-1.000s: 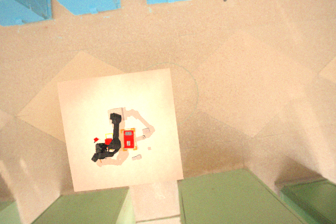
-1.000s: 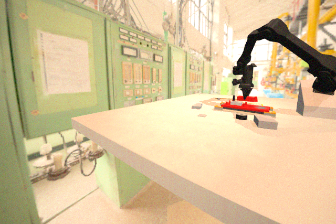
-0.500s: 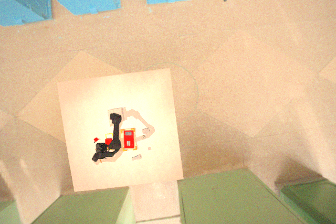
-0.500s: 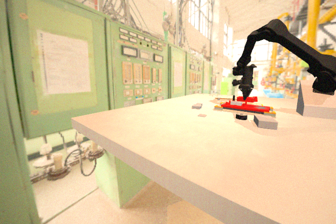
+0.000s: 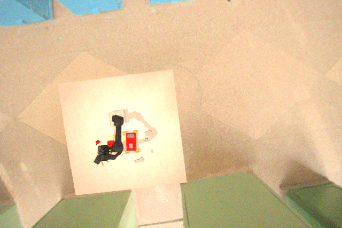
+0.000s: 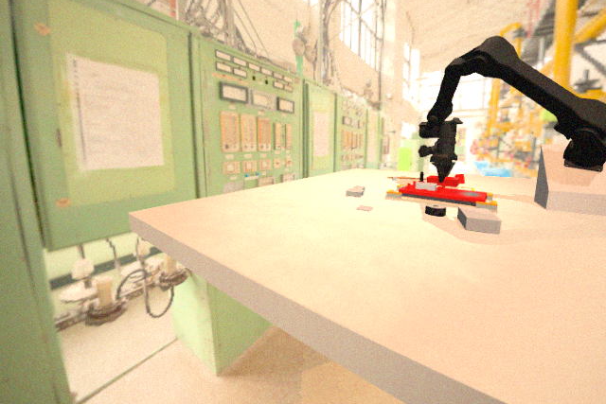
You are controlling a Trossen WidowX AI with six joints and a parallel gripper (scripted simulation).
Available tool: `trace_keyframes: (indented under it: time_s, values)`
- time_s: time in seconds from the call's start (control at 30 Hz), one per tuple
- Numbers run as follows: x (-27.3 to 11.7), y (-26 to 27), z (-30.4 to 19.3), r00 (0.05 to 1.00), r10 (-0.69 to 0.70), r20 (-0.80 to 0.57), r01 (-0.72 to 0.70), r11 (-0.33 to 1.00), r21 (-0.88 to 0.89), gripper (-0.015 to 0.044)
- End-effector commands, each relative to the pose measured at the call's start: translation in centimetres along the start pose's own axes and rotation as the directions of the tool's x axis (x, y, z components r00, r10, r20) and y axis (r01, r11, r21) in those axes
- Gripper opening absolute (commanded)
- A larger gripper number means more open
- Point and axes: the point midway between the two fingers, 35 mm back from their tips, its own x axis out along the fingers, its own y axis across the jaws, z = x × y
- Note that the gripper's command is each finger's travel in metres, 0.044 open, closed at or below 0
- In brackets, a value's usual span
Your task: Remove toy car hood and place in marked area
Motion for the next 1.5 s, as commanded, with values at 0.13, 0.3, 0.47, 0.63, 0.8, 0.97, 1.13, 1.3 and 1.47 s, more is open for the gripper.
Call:
trace_keyframes:
  time_s: [0.13,0.3,0.47,0.63,0.8,0.97,1.13,1.3,1.47]
  values:
    - [0.6,0.1,-0.1,1.000,0.005,-0.004,-0.005,1.000,0.005,0.0000]
    - [0.9,0.1,-0.1,1.000,0.006,-0.004,-0.006,1.000,0.005,0.0000]
    - [1.1,0.1,-0.1,1.000,0.006,-0.004,-0.006,1.000,0.005,0.0000]
    - [0.9,0.0,-0.1,1.000,0.001,-0.002,-0.001,1.000,0.000,0.0026]
    - [0.9,0.0,-0.1,1.000,0.001,-0.002,-0.001,1.000,0.000,0.0157]
    - [0.9,0.0,-0.1,1.000,0.001,-0.002,-0.001,1.000,0.000,0.0289]
    - [0.9,0.0,-0.1,1.000,0.001,-0.002,-0.001,1.000,0.000,0.0420]
    - [-2.3,-0.1,0.2,1.000,0.000,-0.006,0.000,1.000,0.001,0.0440]
    - [-6.3,-0.1,0.0,1.000,0.004,-0.011,-0.004,1.000,0.001,0.0440]
